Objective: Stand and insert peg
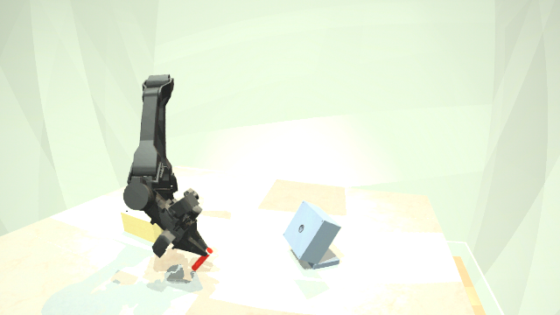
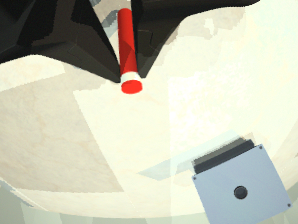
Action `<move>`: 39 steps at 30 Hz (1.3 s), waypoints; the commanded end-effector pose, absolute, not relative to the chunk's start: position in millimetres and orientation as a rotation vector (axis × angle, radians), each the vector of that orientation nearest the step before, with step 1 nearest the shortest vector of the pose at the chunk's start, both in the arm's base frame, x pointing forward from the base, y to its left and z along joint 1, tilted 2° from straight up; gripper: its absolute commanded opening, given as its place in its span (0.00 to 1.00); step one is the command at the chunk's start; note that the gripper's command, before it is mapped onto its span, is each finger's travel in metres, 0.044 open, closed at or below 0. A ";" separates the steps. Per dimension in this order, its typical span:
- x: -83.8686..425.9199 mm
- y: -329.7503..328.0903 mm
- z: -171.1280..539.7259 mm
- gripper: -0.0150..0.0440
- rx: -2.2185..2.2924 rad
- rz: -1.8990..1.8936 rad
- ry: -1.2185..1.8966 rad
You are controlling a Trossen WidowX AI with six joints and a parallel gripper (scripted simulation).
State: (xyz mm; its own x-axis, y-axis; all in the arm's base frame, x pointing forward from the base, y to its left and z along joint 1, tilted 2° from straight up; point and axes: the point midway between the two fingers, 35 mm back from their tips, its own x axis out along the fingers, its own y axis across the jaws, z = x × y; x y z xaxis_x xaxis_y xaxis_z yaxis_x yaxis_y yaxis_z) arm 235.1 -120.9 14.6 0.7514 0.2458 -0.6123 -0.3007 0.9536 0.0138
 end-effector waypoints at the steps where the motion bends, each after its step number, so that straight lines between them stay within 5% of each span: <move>1: 231.6 -119.3 13.7 0.34 -0.080 0.306 0.625; 39: 206.4 -126.6 12.3 0.34 -0.029 0.311 0.300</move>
State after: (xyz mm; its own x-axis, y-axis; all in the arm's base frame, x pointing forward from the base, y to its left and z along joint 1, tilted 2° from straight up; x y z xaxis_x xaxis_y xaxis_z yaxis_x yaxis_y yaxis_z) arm 207.8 -126.1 12.0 0.9004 0.2941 -0.3207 -0.3036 0.9526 0.0213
